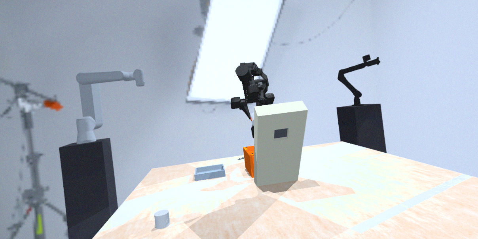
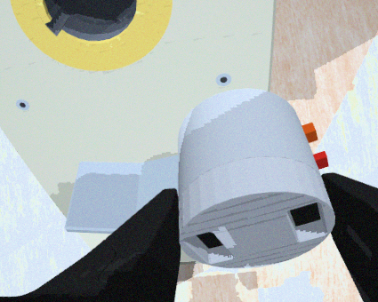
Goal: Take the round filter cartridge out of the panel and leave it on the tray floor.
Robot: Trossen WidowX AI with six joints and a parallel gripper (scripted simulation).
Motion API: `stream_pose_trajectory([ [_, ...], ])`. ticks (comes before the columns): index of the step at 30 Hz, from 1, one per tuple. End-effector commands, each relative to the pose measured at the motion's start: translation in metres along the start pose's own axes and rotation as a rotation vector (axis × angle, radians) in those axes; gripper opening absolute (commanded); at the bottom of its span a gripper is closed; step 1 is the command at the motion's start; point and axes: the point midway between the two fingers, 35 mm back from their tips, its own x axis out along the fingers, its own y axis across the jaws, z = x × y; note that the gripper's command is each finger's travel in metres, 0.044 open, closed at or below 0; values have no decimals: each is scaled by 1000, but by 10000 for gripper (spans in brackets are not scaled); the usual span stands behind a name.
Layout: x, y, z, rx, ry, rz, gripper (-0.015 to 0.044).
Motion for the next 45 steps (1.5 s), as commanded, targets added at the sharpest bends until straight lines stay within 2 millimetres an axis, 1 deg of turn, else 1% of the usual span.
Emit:
stream_pose_trajectory([
  [1, 1, -12, 0, -2, -8, 2, 0],
  [6, 2, -28, -2, -2, -16, 1, 0],
  [7, 2, -20, -2, 4, -6, -3, 0],
  [8, 2, -23, -3, 17, -5, -11, 0],
  [22, -6, -87, -30, 359, -1, -208, 0],
  [33, -18, -133, -63, 625, -4, -363, 0],
  [45, -37, -173, -109, 913, -12, -534, 0],
])
